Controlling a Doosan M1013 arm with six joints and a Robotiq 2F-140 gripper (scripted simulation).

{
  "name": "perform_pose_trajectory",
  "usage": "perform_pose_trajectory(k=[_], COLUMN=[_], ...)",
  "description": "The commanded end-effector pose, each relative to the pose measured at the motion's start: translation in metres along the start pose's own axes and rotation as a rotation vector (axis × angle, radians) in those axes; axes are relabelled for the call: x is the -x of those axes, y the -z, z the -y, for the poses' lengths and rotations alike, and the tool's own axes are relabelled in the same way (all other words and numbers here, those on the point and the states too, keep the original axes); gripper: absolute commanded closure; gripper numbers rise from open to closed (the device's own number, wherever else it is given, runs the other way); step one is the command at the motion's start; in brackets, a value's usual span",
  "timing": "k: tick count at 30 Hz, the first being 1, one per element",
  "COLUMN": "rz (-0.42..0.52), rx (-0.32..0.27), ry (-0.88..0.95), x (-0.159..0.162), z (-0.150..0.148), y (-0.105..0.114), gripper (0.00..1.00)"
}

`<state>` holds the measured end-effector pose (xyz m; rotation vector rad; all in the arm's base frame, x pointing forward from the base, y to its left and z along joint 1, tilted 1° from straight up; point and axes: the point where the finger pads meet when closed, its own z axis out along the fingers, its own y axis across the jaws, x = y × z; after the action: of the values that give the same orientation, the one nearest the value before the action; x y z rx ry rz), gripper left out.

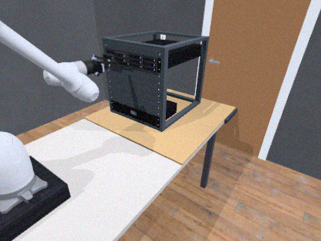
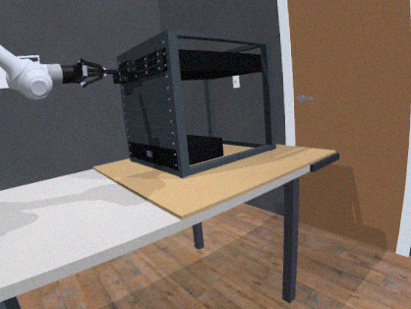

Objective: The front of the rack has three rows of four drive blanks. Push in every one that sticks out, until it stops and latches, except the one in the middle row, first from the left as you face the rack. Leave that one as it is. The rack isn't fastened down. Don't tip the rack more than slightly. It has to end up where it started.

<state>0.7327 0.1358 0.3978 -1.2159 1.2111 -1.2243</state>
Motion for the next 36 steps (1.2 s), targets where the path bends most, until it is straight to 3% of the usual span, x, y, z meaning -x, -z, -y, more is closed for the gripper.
perform_pose_trajectory(k=[1,7,36], rz=[0.000,0.000,0.000], rx=[-0.001,-0.001,-0.001], ry=[0.000,0.000,0.000], x=[0.000,0.000,0.000], z=[0.001,0.001,0.001], y=[-0.018,-0.032,-0.032], gripper=[0.90,0.90,0.90])
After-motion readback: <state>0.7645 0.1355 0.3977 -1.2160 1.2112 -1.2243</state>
